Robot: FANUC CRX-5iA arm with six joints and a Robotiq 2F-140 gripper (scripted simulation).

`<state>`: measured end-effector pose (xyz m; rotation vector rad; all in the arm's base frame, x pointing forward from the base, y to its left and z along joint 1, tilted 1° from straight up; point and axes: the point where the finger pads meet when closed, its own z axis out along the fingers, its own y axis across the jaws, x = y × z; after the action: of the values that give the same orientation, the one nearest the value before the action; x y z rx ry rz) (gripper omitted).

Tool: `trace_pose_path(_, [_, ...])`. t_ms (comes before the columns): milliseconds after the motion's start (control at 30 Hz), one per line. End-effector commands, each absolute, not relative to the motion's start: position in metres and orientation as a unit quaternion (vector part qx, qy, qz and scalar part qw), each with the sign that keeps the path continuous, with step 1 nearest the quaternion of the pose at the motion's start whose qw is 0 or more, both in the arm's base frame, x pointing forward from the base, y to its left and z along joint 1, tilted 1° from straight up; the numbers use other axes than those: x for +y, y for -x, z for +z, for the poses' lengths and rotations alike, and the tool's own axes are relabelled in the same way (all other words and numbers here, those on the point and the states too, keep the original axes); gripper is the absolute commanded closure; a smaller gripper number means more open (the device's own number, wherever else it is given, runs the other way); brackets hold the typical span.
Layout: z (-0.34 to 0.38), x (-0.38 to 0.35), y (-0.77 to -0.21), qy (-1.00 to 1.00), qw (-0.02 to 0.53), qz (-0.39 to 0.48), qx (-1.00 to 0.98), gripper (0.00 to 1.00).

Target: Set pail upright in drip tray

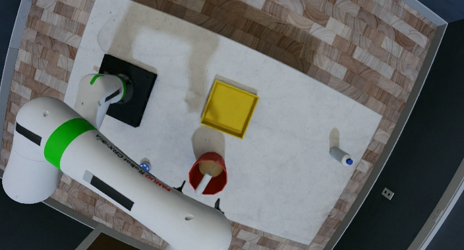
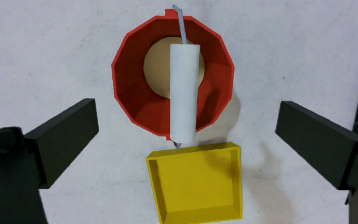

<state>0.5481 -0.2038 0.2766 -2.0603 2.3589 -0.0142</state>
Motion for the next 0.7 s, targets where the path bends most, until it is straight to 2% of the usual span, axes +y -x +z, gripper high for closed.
trace_pose_path(0, [0.2777, -0.2041, -0.5482, 0.658, 0.005, -0.005, 0.753, 0.00])
trace_pose_path(667, [0.2704, -0.2040, -0.5484, 0.658, 0.005, -0.005, 0.753, 0.00])
